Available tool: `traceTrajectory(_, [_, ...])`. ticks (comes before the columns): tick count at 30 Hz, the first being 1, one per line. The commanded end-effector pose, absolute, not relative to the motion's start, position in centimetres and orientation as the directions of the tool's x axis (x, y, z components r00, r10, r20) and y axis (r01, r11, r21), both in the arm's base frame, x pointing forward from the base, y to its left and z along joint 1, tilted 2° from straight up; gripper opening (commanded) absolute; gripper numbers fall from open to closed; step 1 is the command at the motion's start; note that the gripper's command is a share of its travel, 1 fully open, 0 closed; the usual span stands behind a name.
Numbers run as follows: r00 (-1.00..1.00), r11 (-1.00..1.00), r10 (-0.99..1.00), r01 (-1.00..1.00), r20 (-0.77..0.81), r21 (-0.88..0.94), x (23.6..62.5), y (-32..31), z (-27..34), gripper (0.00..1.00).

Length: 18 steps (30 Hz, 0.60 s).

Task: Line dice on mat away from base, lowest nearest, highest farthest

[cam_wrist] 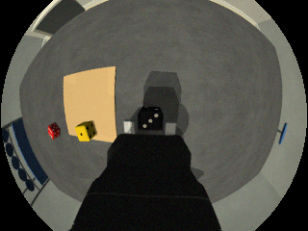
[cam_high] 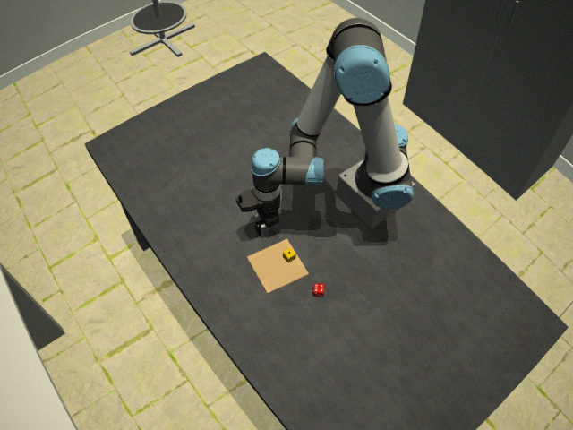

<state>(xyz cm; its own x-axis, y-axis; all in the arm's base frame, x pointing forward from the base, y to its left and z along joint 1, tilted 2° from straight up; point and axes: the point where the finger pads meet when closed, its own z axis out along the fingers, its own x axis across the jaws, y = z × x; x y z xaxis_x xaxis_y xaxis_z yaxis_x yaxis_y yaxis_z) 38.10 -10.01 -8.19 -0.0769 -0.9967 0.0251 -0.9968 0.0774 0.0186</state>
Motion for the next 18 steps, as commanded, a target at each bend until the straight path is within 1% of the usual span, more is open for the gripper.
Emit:
traceTrajectory(1, [-0.077,0.077,-0.997,-0.997,0.026,0.017,38.2,-10.0,-7.2,0.57])
traceTrajectory(6, [-0.077,0.077,-0.997,-0.997,0.026,0.017,38.2,-10.0,-6.4,0.57])
traceTrajectory(18, [-0.077,0.077,-0.997,-0.997,0.026,0.017,38.3,-9.9,-1.5,0.57])
